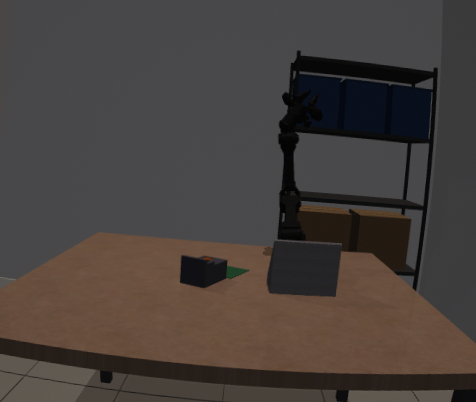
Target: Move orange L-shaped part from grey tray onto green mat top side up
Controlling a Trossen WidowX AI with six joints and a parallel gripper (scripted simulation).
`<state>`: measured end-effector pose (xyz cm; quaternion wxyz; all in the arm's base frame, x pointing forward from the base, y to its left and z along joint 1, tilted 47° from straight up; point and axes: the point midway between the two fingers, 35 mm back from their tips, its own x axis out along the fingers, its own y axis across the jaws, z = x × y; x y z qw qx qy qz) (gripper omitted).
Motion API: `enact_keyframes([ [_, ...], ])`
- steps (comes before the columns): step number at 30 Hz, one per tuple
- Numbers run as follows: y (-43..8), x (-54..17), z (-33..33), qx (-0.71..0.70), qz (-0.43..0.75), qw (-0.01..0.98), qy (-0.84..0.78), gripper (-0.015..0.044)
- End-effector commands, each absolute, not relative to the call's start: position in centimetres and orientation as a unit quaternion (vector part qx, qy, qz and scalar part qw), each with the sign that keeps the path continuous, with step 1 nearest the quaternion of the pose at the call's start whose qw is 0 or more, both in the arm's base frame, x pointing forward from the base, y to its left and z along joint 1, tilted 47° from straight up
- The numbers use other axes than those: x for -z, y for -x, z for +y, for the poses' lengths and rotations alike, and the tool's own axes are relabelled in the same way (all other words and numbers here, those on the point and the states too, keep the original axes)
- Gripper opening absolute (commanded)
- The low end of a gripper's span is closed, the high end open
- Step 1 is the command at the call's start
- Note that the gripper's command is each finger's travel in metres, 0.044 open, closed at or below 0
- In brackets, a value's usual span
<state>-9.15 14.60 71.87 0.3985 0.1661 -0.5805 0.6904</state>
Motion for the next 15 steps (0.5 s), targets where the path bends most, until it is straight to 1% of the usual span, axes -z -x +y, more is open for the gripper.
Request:
enact_keyframes([
  [1, 7.4, -70.6, 18.8, -0.706, -0.529, 0.448, -0.147, 0.018],
  [3, 6.4, -69.8, 21.4, -0.721, -0.488, 0.471, -0.141, 0.018],
  [7, 2.9, -66.4, 28.7, -0.752, -0.355, 0.541, -0.124, 0.018],
  [11, -1.2, -62.7, 33.6, -0.75, -0.25, 0.602, -0.111, 0.018],
  [15, -5.7, -57.3, 38.5, -0.73, -0.131, 0.665, -0.09, 0.018],
])
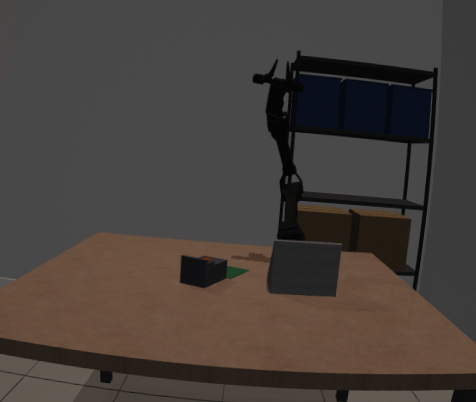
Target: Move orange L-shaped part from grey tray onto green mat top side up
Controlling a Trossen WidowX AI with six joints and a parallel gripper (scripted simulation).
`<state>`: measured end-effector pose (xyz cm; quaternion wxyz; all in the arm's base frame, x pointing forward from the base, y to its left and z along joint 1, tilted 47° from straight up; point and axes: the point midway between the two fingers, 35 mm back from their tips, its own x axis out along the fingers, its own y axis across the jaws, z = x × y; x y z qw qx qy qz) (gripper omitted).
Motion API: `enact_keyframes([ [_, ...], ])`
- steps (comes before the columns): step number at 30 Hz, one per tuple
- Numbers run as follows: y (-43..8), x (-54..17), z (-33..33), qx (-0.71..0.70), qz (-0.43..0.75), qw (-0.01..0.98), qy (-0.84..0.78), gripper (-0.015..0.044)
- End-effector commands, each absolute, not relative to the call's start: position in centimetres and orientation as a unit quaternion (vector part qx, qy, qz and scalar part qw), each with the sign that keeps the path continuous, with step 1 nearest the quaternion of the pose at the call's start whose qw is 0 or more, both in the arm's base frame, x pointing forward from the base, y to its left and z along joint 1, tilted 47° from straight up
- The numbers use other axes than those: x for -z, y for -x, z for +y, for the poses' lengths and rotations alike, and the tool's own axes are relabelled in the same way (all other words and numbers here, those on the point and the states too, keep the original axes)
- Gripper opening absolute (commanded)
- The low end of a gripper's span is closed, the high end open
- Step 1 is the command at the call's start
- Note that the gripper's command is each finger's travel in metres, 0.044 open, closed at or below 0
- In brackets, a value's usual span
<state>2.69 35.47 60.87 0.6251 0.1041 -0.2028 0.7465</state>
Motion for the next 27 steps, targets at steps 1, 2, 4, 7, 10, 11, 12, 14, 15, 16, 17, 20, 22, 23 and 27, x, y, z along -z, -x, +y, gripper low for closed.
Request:
enact_keyframes([
  [1, -7.0, -55.9, 39.5, -0.722, -0.1, 0.679, -0.086, 0.018],
  [2, -8.2, -54.4, 40.5, -0.712, -0.066, 0.694, -0.086, 0.018],
  [4, -10.8, -51.2, 42.2, -0.688, -0.014, 0.722, -0.075, 0.018],
  [7, -14.7, -46.1, 43.9, -0.639, 0.088, 0.761, -0.072, 0.018],
  [10, -18.2, -40.5, 44.7, -0.575, 0.187, 0.793, -0.07, 0.018],
  [11, -19.4, -38.6, 44.7, -0.55, 0.22, 0.803, -0.069, 0.018],
  [12, -20.5, -36.6, 44.7, -0.523, 0.251, 0.812, -0.068, 0.018],
  [14, -22.6, -32.7, 44.2, -0.464, 0.312, 0.827, -0.064, 0.018],
  [15, -23.6, -30.7, 43.7, -0.432, 0.341, 0.833, -0.062, 0.018],
  [16, -24.6, -28.7, 43.2, -0.398, 0.368, 0.838, -0.061, 0.018],
  [17, -25.4, -26.7, 42.5, -0.363, 0.394, 0.842, -0.06, 0.018],
  [20, -27.7, -20.9, 39.7, -0.247, 0.465, 0.848, -0.049, 0.018],
  [22, -29.0, -17.2, 37.2, -0.162, 0.505, 0.847, -0.037, 0.018],
  [23, -29.5, -15.4, 35.8, -0.119, 0.522, 0.844, -0.029, 0.018],
  [27, -30.7, -9.1, 29.1, 0.072, 0.569, 0.819, 0.015, 0.018],
])
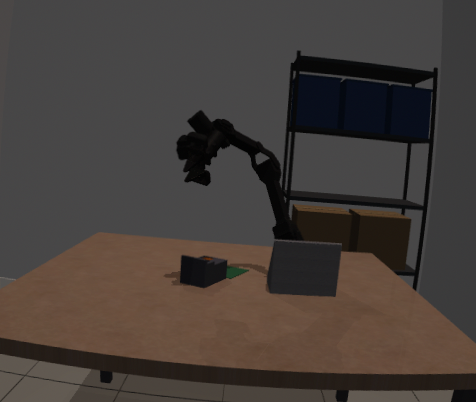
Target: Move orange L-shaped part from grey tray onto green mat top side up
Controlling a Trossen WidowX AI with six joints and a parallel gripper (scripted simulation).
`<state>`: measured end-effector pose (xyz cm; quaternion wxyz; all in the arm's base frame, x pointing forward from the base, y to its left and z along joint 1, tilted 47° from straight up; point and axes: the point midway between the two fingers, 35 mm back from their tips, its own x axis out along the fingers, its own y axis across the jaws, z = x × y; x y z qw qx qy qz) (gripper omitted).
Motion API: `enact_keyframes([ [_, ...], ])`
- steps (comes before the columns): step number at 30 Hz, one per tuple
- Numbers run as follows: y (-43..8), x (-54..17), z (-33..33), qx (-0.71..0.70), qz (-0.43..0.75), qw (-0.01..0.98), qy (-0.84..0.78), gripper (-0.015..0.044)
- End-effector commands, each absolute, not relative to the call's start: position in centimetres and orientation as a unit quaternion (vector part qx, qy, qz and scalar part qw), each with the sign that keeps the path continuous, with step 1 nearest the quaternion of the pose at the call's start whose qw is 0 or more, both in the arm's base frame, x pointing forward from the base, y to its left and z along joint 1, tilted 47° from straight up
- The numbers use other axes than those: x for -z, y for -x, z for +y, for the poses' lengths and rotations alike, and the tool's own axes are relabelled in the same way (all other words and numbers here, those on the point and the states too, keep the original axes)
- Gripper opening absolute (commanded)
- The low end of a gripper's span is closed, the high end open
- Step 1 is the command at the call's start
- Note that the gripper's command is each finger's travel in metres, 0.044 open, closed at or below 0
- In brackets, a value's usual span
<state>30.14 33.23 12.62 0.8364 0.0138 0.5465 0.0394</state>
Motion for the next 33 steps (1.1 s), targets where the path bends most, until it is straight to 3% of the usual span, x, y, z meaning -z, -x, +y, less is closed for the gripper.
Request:
enact_keyframes([
  [1, -30.8, -7.8, 27.1, 0.121, 0.574, 0.809, 0.032, 0.018],
  [7, -30.3, -3.7, 16.5, 0.367, 0.557, 0.73, 0.147, 0.018],
  [33, -31.2, 2.1, 10.2, 0.374, 0.554, 0.728, 0.152, 0.018],
])
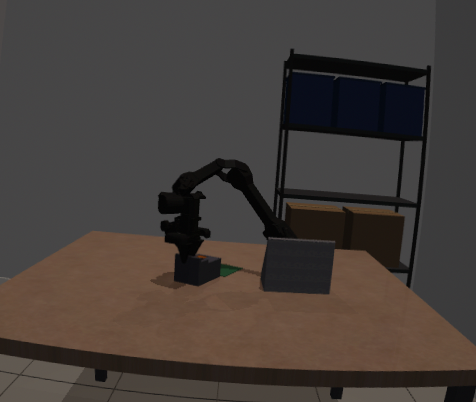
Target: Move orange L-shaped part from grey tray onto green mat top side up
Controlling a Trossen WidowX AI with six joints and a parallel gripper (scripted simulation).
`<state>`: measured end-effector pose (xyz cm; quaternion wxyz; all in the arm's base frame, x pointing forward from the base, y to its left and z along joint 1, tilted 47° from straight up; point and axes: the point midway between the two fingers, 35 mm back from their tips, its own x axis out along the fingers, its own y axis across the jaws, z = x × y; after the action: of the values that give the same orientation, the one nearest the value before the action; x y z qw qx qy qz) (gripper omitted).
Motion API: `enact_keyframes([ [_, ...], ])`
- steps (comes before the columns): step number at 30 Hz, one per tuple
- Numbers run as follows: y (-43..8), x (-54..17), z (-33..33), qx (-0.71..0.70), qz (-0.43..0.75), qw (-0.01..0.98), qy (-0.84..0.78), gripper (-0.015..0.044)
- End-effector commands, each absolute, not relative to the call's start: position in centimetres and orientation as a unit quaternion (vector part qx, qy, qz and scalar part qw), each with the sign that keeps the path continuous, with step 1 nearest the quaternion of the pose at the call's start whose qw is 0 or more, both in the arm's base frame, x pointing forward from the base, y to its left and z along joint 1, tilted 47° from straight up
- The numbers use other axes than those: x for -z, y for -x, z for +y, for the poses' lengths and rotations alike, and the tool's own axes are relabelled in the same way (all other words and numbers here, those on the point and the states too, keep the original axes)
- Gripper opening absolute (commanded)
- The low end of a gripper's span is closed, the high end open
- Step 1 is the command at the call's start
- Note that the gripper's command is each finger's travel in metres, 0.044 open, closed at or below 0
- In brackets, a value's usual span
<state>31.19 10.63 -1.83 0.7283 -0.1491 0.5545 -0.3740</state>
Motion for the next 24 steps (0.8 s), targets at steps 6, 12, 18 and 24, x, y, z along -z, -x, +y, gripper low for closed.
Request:
enact_keyframes([
  [6, -31.3, 2.8, 9.5, 0.375, 0.554, 0.728, 0.152, 0.018],
  [12, -31.4, 3.5, 8.8, 0.375, 0.553, 0.728, 0.152, 0.018],
  [18, -31.5, 4.0, 8.2, 0.375, 0.553, 0.728, 0.153, 0.018],
  [24, -31.5, 4.0, 8.2, 0.375, 0.553, 0.728, 0.153, 0.018],
])
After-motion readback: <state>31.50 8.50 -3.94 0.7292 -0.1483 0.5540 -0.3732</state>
